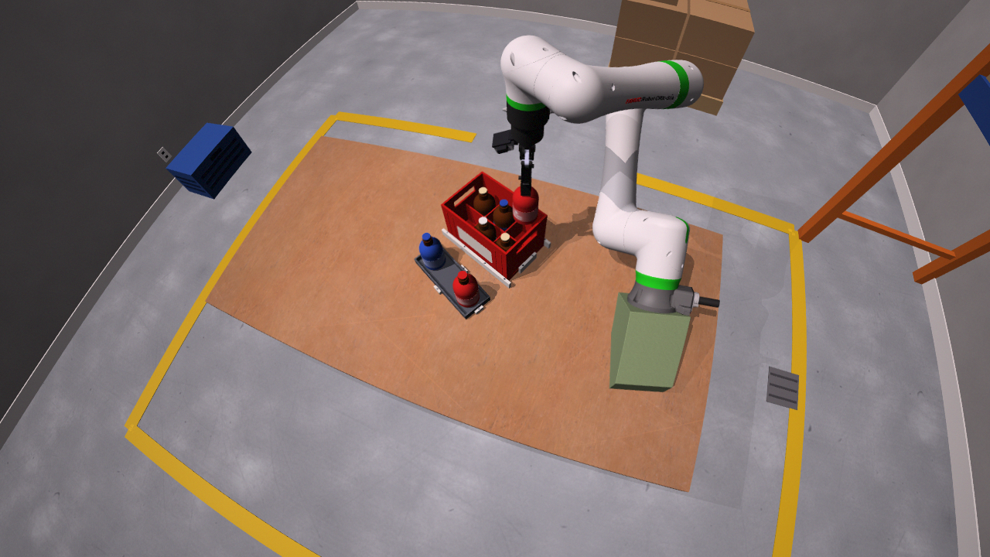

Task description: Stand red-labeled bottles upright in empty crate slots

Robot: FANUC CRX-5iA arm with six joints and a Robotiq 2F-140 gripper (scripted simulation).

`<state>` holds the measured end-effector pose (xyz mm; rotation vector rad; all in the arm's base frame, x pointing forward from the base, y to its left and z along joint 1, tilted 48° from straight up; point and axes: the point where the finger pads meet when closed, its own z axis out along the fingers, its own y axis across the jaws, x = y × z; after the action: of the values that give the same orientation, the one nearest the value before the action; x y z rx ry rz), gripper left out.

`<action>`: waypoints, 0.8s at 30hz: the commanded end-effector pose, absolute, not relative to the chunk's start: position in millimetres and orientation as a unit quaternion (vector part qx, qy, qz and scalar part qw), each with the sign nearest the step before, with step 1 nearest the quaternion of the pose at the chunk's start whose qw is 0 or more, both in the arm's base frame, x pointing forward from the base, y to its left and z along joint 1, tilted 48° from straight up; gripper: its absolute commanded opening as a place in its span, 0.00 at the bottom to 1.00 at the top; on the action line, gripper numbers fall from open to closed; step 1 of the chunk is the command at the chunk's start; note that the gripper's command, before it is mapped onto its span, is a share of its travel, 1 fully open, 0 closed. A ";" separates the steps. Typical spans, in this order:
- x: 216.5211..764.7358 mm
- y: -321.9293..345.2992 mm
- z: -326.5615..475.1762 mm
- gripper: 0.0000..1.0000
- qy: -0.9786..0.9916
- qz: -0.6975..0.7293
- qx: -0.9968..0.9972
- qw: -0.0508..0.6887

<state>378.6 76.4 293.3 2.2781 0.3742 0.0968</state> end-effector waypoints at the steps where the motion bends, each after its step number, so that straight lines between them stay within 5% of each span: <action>1: 379.2 75.8 292.6 0.10 0.148 0.039 0.902 0.404; 24: 381.9 65.5 283.0 0.10 0.148 0.039 0.902 0.404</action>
<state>381.5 65.7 283.3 2.2781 0.3742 0.0969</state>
